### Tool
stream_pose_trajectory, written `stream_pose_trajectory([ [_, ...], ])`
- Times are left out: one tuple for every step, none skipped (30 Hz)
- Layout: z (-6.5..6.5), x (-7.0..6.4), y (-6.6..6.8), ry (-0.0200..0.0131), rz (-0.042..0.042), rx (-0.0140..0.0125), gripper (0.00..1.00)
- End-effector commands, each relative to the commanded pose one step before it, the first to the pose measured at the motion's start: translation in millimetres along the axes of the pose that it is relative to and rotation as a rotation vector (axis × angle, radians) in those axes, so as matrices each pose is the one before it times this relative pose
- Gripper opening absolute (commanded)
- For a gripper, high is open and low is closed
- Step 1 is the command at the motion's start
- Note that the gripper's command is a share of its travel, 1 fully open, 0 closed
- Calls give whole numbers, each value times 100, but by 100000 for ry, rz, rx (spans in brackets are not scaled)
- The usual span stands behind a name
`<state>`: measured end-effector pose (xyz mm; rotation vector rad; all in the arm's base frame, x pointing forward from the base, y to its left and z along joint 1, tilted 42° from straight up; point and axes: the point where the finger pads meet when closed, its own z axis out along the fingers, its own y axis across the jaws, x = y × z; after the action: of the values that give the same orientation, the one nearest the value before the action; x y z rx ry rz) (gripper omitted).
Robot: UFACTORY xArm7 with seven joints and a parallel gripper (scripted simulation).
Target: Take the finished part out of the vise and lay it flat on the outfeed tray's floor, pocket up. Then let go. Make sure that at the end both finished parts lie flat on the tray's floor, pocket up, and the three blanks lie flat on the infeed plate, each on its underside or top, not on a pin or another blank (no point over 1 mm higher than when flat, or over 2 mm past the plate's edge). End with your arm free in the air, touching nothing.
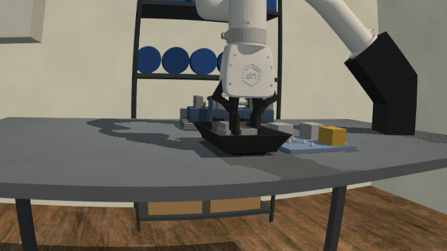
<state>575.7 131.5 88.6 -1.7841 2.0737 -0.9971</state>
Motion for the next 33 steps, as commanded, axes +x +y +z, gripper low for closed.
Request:
stream_pose_trajectory([
  [-142, -164, -104, -352, -17, 238, 0],
  [0, 0, 0, 0, 0, 0, 0],
  [0, 0, 0, 0, 0, 0, 0],
  [0, 0, 0, 0, 0, 0, 0],
  [0, 0, 0, 0, 0, 0, 0],
  [0, 0, 0, 0, 0, 0, 0],
  [0, 0, 0, 0, 0, 0, 0],
  [0, 0, 0, 0, 0, 0, 0],
  [0, 0, 0, 0, 0, 0, 0],
  [0, 0, 0, 0, 0, 0, 0],
  [0, 0, 0, 0, 0, 0, 0],
  [0, 0, 0, 0, 0, 0, 69],
  [0, 0, 0, 0, 0, 0, 69],
  [0, 0, 0, 0, 0, 0, 69],
  [0, 0, 0, 0, 0, 0, 69],
  [0, 0, 0, 0, 0, 0, 69],
  [0, 0, 0, 0, 0, 0, 69],
  [0, 0, 0, 0, 0, 0, 69],
  [0, 0, 0, 0, 0, 0, 69],
  [0, 0, 0, 0, 0, 0, 69],
  [0, 0, 0, 0, 0, 0, 69],
  [0, 0, 0, 0, 0, 0, 69],
  [0, 0, 0, 0, 0, 0, 69],
  [0, 0, 0, 0, 0, 0, 69],
  [0, 0, 0, 0, 0, 0, 69],
  [0, 0, 0, 0, 0, 0, 69],
  [0, 0, 0, 0, 0, 0, 69],
  [0, 0, 0, 0, 0, 0, 69],
  [0, 0, 0, 0, 0, 0, 69],
  [0, 0, 0, 0, 0, 0, 69],
  [0, 0, 0, 0, 0, 0, 69],
  [0, 0, 0, 0, 0, 0, 69],
  [0, 0, 0, 0, 0, 0, 69],
])
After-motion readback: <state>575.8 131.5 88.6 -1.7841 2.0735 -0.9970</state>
